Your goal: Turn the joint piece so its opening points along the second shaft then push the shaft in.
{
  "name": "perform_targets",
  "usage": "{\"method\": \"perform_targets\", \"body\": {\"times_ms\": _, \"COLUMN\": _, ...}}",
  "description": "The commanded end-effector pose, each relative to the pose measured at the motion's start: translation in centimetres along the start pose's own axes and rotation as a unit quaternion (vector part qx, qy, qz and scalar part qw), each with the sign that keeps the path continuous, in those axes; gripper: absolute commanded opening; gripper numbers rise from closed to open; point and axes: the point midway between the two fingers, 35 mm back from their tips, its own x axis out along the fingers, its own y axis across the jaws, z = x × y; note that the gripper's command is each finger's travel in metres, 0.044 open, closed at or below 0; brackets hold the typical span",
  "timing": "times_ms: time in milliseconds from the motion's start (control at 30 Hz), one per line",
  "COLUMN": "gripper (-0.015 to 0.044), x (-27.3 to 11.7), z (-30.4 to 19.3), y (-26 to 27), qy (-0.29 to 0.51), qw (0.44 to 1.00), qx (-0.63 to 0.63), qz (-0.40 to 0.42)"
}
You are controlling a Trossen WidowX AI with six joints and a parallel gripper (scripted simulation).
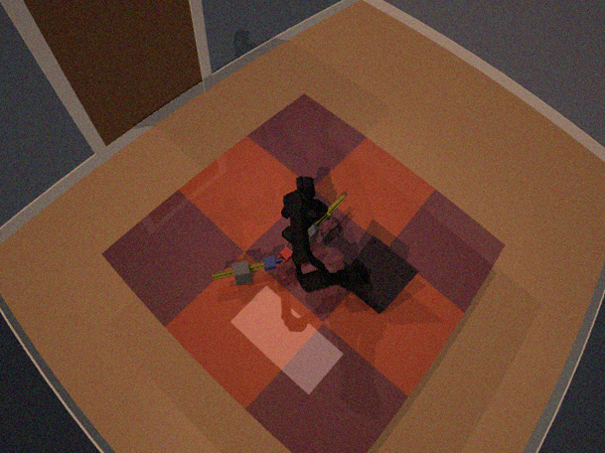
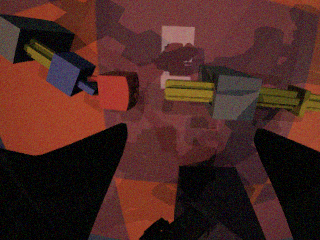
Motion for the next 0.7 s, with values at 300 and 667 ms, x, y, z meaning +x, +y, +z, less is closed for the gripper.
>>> {"method": "perform_targets", "body": {"times_ms": 300, "gripper": 0.0440, "x": 0.41, "z": 0.03, "y": -0.11, "qy": -0.001, "qw": 0.992, "qx": 0.128, "qz": -0.002}}
{"method": "perform_targets", "body": {"times_ms": 667, "gripper": 0.0440, "x": 0.81, "z": 0.05, "y": -0.05, "qy": -0.002, "qw": 0.961, "qx": 0.277, "qz": -0.010}}
